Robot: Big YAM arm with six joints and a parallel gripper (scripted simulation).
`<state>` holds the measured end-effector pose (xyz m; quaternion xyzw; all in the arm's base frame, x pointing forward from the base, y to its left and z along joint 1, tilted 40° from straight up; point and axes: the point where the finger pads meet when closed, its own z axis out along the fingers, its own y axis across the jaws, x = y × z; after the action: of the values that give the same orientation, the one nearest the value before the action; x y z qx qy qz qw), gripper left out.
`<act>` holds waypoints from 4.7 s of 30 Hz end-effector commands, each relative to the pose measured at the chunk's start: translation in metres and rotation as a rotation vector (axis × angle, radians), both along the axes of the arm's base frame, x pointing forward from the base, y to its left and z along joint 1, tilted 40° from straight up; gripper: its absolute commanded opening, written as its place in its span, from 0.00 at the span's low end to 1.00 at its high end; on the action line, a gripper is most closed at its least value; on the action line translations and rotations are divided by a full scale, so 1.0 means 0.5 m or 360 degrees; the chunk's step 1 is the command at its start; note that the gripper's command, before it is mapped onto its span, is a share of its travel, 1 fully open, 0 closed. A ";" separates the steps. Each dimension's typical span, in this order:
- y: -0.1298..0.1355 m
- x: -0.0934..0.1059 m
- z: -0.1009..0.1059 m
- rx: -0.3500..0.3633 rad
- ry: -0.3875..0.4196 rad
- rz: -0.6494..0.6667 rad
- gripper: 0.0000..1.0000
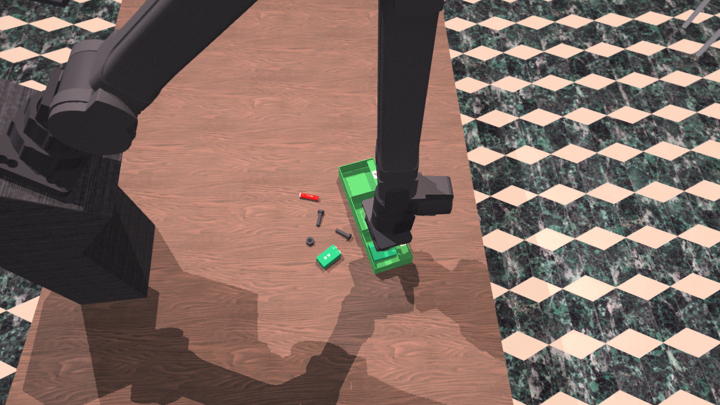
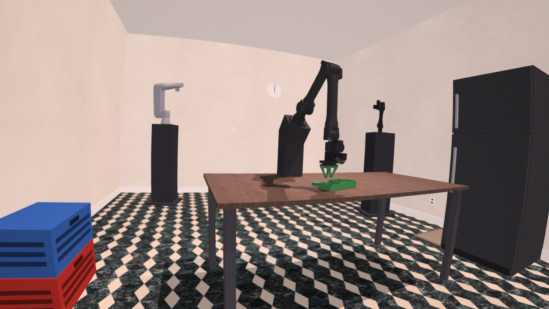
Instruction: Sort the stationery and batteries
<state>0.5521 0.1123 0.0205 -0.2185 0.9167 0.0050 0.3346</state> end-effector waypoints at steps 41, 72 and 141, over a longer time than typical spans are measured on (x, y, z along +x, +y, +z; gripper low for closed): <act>0.194 -0.289 -0.163 0.0506 0.0135 -0.0643 0.24; 0.216 -0.309 -0.168 0.0516 0.0115 -0.0642 0.24; 0.238 -0.223 -0.275 0.0513 0.0118 -0.0643 0.04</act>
<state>0.4434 0.2315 -0.1198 0.0274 0.9409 0.0915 0.3248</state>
